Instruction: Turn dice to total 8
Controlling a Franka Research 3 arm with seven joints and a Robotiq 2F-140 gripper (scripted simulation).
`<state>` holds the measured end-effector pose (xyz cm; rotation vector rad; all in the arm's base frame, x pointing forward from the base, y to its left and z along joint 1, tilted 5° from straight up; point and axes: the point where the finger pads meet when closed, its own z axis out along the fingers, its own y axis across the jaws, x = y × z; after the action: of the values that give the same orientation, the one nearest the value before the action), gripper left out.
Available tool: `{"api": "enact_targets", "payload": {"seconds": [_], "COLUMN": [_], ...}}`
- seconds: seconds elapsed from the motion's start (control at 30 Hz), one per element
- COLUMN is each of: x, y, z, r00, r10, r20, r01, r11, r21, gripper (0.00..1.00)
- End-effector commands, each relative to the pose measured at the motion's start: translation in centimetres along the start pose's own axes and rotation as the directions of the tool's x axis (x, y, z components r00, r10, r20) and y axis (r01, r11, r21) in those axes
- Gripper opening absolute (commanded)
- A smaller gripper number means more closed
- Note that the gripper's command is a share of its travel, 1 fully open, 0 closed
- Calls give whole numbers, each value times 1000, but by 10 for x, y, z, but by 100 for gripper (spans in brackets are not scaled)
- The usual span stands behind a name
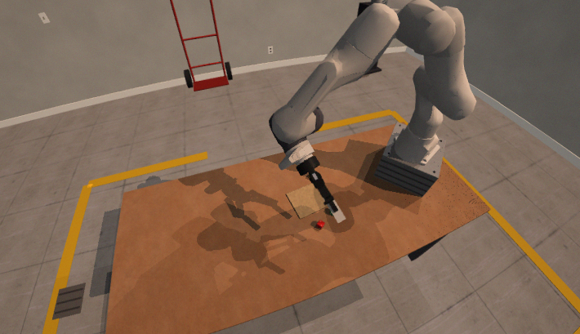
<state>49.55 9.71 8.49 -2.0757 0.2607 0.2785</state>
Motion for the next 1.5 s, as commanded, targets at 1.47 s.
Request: {"api": "enact_targets", "payload": {"seconds": [1.47], "x": [-30], "y": [175], "z": [-107], "r00": [930], "r10": [-368], "r20": [19], "r01": [319], "r11": [780], "r21": [-538], "gripper": [100]}}
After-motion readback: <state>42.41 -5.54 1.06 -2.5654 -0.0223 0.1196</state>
